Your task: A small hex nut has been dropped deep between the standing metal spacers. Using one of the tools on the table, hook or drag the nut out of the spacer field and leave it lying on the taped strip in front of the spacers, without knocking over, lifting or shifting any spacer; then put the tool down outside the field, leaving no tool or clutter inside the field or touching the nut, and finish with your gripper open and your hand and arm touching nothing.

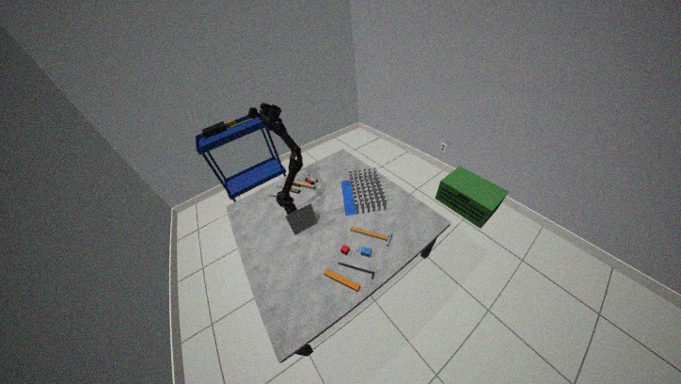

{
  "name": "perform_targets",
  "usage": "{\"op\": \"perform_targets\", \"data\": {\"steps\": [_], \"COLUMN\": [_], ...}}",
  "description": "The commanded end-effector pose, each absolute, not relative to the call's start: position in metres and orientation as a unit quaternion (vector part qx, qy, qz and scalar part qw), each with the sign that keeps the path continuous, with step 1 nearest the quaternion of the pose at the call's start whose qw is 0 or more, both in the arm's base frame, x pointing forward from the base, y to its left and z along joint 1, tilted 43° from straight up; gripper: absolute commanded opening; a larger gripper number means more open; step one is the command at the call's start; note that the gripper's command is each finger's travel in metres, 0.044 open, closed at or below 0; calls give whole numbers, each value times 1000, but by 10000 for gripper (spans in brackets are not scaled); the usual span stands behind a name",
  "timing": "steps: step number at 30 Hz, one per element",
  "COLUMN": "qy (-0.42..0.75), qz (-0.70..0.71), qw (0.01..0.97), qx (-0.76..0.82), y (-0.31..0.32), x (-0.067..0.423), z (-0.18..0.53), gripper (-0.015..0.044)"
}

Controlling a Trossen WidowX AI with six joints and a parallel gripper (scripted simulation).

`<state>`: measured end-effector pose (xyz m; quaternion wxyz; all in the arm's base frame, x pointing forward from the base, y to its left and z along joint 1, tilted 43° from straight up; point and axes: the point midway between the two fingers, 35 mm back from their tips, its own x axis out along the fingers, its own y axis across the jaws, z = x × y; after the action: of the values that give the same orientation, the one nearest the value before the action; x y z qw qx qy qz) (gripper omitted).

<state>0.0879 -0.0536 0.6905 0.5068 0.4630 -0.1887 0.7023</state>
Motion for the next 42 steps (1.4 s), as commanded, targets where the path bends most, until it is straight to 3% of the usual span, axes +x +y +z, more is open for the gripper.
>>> {"op": "perform_targets", "data": {"steps": [1,9,17,28,42], "qy": [-192,-194,-175,-160,-79], "qz": [695,657,602,504,360], "qw": [553,642,728,826,922], "qx": [417,344,276,195,115], "y": [-4,90,191,260,289], "x": [46,14,32,106,255], "z": [692,677,638,580,456], "gripper": [440,440,440,440,440]}}
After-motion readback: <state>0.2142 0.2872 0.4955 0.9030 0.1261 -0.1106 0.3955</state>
